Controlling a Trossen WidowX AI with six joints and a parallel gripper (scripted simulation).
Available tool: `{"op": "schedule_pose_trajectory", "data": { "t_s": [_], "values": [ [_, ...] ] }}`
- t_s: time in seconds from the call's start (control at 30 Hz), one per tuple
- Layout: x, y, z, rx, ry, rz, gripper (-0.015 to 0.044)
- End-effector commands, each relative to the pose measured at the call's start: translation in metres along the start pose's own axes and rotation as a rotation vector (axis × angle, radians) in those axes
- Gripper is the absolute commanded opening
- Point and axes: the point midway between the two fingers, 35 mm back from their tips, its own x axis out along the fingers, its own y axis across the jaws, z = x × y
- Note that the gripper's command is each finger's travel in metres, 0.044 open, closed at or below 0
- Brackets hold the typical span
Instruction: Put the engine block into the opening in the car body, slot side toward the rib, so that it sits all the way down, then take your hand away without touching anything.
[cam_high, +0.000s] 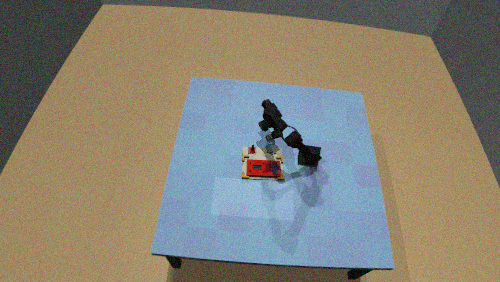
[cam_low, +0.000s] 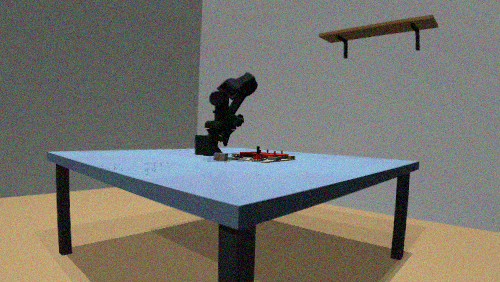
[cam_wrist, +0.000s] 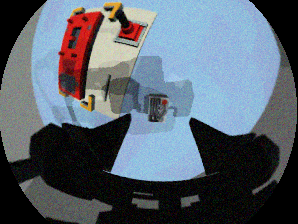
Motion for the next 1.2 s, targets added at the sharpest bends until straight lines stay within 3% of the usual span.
{"op": "schedule_pose_trajectory", "data": {
  "t_s": [0.0, 0.7, 1.07, 1.17],
  "values": [
    [0.011, 0.003, 0.0, 0.003, 0.006, 0.011, 0.044],
    [0.038, 0.004, 0.0, 0.003, 0.005, 0.012, 0.044],
    [0.038, 0.004, 0.0, 0.003, 0.005, 0.012, 0.0151],
    [0.038, 0.004, 0.0, 0.003, 0.005, 0.012, 0.0131]
  ]
}}
